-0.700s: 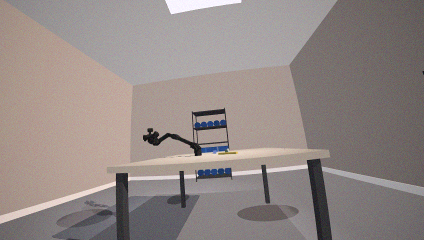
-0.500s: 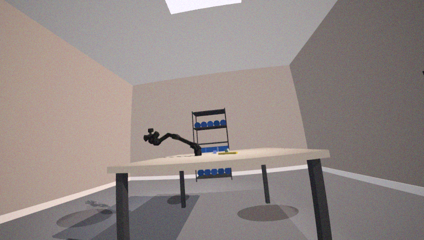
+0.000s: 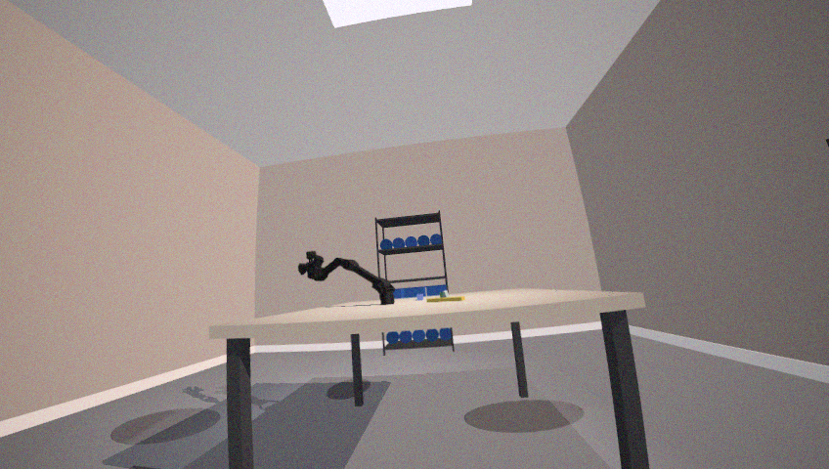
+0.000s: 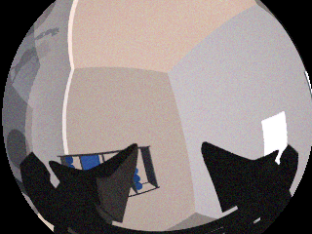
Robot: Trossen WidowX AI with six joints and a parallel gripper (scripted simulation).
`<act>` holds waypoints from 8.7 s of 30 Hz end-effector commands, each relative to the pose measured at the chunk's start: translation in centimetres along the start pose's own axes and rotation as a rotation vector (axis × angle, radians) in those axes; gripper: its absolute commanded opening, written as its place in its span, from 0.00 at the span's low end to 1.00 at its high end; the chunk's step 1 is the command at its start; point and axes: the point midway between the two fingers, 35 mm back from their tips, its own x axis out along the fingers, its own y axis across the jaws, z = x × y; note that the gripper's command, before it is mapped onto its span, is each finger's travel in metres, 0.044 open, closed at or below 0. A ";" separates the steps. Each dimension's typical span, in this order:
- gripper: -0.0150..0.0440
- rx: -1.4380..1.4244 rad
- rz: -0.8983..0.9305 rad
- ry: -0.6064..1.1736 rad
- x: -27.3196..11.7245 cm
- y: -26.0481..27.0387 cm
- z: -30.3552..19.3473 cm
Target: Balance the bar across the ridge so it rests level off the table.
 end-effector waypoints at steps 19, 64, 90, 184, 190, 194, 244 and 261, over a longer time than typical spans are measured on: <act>0.79 -0.034 0.162 0.165 6.2 6.2 -16.9; 0.79 -0.007 0.504 0.668 0.7 10.4 -56.0; 0.79 0.157 0.595 1.101 -13.6 7.0 -75.7; 0.79 1.136 -0.522 2.720 -77.4 -21.4 -73.2; 0.79 1.206 -0.695 2.783 -79.5 -22.6 -69.9; 0.79 1.251 -0.820 2.817 -80.7 -23.3 -67.5; 0.79 1.495 -1.625 2.872 -87.2 -21.1 -54.2; 0.79 1.495 -1.625 2.872 -87.9 -20.1 -54.2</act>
